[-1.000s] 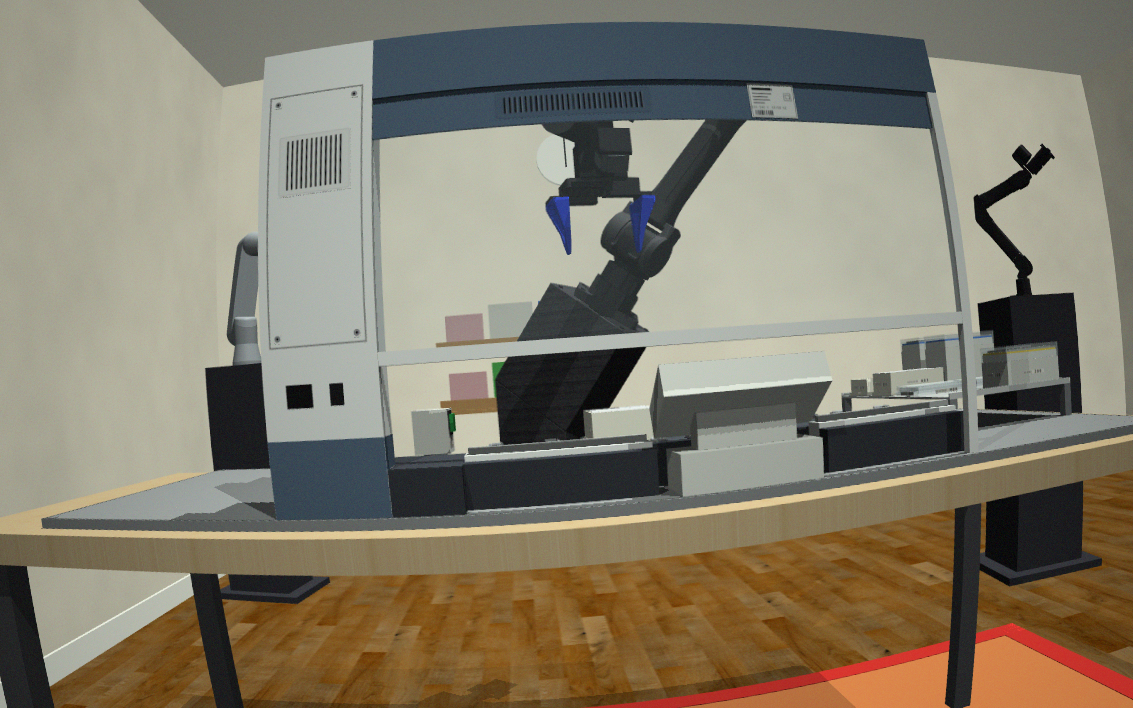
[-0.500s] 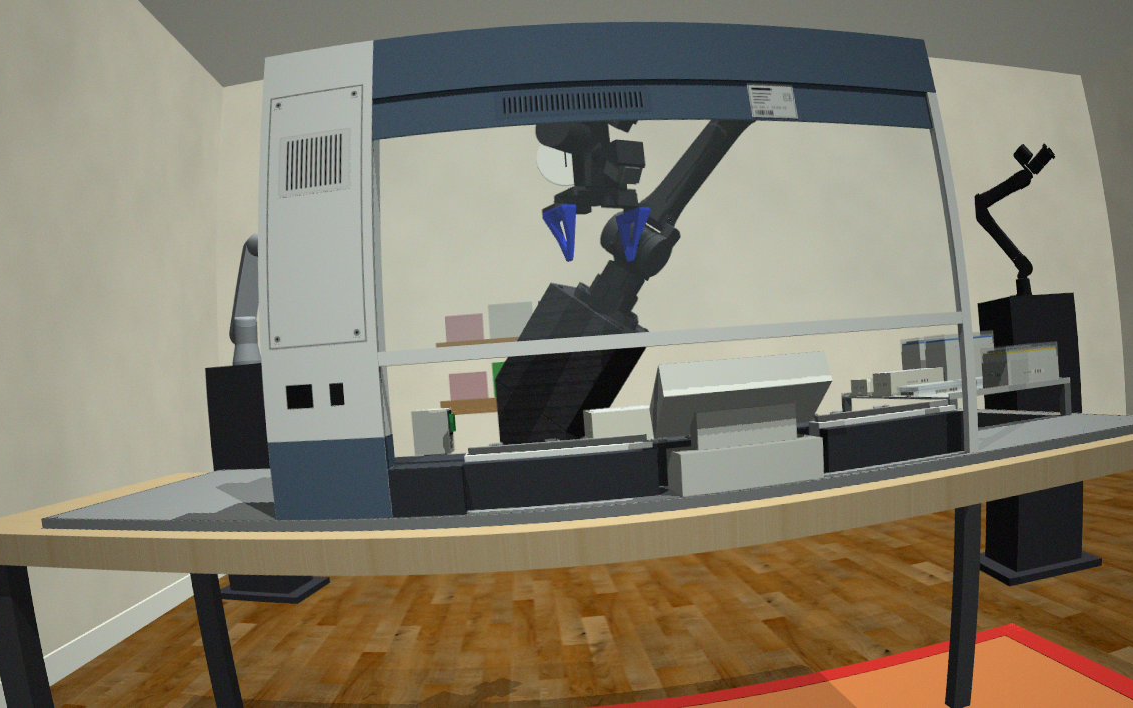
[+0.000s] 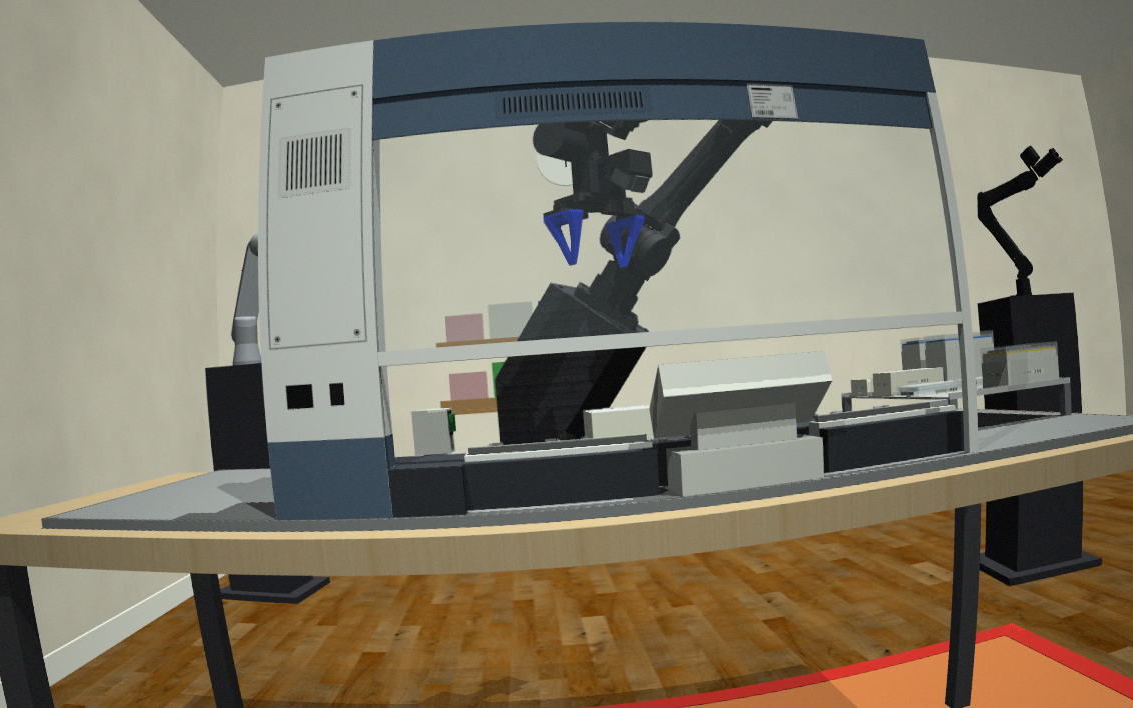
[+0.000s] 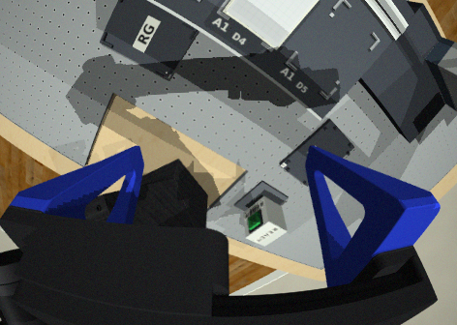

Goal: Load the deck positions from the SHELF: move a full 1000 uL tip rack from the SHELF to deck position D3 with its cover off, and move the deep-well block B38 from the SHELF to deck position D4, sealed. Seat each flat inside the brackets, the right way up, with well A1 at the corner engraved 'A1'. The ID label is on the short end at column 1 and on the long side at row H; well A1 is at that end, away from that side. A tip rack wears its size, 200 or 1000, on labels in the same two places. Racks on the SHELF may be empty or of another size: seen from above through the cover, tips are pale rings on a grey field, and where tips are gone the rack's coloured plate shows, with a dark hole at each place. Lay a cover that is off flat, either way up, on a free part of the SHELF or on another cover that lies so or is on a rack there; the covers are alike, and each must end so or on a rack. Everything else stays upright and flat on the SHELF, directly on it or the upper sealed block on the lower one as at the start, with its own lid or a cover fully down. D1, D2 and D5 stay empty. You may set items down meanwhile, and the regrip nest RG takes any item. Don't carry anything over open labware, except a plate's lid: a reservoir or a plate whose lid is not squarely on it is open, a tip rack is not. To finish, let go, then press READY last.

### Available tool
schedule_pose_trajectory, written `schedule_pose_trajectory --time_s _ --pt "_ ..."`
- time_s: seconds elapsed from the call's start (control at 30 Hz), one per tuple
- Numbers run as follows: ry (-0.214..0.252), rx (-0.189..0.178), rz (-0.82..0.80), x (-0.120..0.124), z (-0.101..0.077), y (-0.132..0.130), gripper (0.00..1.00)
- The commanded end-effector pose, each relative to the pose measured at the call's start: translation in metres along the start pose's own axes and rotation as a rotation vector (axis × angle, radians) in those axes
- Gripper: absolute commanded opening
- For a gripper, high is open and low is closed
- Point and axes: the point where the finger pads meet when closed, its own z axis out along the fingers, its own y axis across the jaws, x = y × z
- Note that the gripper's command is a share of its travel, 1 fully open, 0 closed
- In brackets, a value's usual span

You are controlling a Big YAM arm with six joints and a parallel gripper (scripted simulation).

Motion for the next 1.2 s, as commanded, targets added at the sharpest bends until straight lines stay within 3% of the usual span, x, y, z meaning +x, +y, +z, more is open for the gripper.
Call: schedule_pose_trajectory --time_s 0.0,0.3,0.37,0.4,0.43,0.57,0.77,0.8,1.17 --pt "-0.003 0.010 -0.117 0.012 -0.003 0.007 1.00" --pt "-0.001 0.008 -0.257 0.039 0.001 0.027 1.00" --pt "-0.003 0.012 -0.300 0.040 0.002 0.025 1.00" --pt "0.002 -0.004 -0.339 0.035 0.006 0.024 1.00" --pt "0.002 0.015 -0.375 0.028 -0.001 0.016 1.00" --pt "0.002 0.019 -0.453 0.029 -0.001 0.017 1.00" --pt "0.003 0.019 -0.484 0.029 -0.001 0.017 1.00" --pt "-0.001 -0.009 -0.489 0.032 0.005 0.035 1.00" --pt "-0.004 -0.010 -0.688 0.003 0.005 0.076 1.00"
